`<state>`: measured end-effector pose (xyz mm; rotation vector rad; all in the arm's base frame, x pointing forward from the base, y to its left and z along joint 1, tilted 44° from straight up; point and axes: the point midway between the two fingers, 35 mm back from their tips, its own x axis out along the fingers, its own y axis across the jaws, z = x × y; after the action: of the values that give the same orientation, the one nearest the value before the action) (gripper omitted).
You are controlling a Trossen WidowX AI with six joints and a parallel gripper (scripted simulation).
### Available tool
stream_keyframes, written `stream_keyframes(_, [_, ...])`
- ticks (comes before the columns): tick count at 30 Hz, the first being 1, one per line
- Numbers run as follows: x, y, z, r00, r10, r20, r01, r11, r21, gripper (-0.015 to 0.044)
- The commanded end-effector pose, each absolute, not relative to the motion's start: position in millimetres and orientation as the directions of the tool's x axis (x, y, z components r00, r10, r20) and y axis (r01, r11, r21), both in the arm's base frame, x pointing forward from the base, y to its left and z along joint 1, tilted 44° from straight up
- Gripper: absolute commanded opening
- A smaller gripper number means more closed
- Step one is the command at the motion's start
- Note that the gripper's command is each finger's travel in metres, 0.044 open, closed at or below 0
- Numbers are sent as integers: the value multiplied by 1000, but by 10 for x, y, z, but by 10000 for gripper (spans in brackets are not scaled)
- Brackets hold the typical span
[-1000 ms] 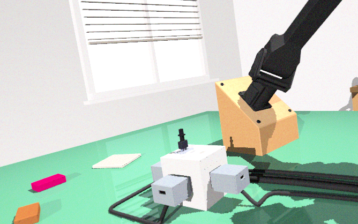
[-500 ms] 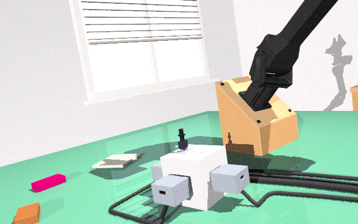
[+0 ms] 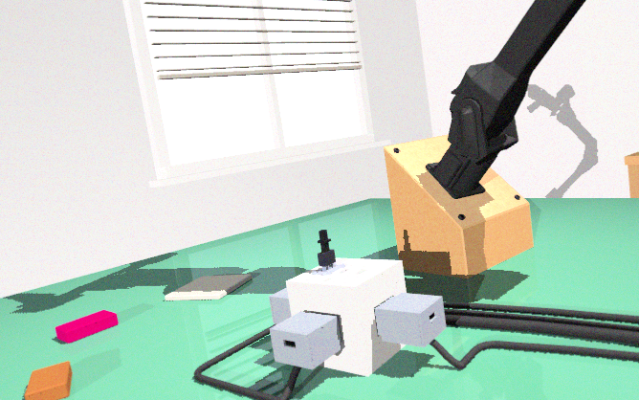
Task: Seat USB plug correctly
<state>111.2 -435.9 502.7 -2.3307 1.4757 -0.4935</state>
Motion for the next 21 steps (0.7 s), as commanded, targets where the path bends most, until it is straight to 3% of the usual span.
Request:
stream_keyframes(1, [1653,-4336,4473,531,-845,-60,-734,-424,-531,440])
stream_keyframes(12, [2956,-3510,2953,751,-431,-500,-650,-352,-674,440])
stream_keyframes(21, [3479,-2167,1872,664,69,-745,-716,-230,-659,440])
